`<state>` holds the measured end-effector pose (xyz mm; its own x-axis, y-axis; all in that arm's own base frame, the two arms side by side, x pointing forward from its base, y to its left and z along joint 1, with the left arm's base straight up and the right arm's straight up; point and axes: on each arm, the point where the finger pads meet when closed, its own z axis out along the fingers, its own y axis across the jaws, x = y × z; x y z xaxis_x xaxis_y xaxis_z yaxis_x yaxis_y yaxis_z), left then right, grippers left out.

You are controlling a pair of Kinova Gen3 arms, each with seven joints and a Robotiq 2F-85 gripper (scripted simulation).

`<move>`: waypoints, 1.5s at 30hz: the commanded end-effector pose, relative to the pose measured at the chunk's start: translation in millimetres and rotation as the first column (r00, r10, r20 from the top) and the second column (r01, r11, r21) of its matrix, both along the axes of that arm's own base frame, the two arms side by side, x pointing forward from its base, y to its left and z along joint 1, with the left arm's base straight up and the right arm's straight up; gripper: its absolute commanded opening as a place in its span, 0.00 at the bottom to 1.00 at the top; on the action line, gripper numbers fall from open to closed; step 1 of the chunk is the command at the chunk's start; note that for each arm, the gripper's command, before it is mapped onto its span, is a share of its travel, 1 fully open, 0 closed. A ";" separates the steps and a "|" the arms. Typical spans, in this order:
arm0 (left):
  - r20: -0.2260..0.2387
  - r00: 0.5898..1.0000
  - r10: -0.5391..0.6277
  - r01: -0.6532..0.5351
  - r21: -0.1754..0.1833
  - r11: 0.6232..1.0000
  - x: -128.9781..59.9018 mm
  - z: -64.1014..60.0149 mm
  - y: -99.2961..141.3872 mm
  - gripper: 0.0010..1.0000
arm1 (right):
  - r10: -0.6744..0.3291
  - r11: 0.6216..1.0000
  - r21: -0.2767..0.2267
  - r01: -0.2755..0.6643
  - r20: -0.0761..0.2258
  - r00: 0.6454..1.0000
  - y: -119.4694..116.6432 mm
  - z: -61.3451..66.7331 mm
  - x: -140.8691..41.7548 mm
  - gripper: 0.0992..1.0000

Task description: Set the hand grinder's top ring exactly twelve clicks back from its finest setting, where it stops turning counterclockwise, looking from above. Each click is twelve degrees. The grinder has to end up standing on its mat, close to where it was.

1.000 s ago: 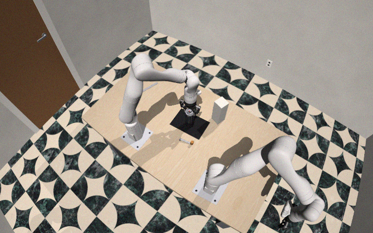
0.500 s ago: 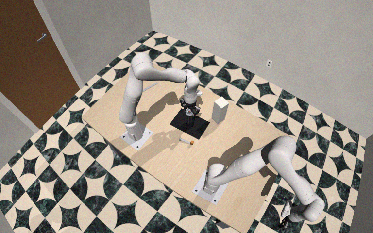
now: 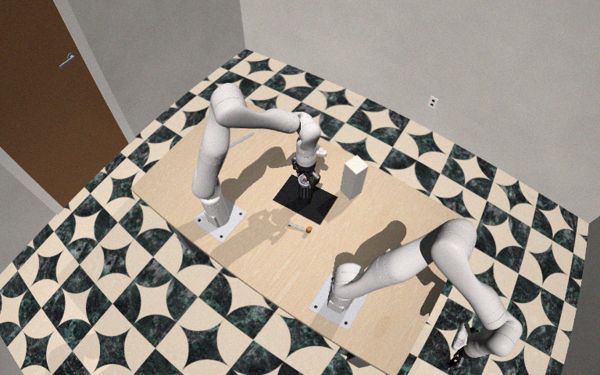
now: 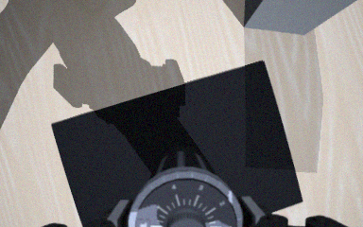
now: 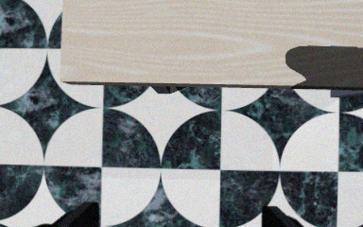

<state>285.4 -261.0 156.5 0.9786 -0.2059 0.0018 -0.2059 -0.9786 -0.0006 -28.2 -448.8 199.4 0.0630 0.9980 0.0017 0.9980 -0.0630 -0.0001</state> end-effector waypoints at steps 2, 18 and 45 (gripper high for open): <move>-0.001 0.999 -0.045 0.045 -0.002 0.999 0.1 0.1 0.0 0.66 | 0.000 1.000 -0.002 0.000 0.000 1.000 -0.3 0.6 -0.1 1.00; 0.000 0.954 -0.301 0.301 -0.001 0.954 0.1 0.1 0.0 0.66 | 0.000 1.000 -0.002 0.000 0.000 1.000 -0.3 0.6 -0.1 1.00; 0.000 0.681 -0.732 0.732 0.000 0.681 0.1 0.2 0.0 0.66 | 0.000 1.000 -0.002 0.000 0.000 1.000 -0.3 0.6 -0.1 1.00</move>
<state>285.2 -261.1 156.5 0.5600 -0.8285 0.0005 -0.8285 -0.5600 -0.0026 -28.2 -448.8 199.4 0.0630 0.9980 0.0017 0.9980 -0.0630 -0.0001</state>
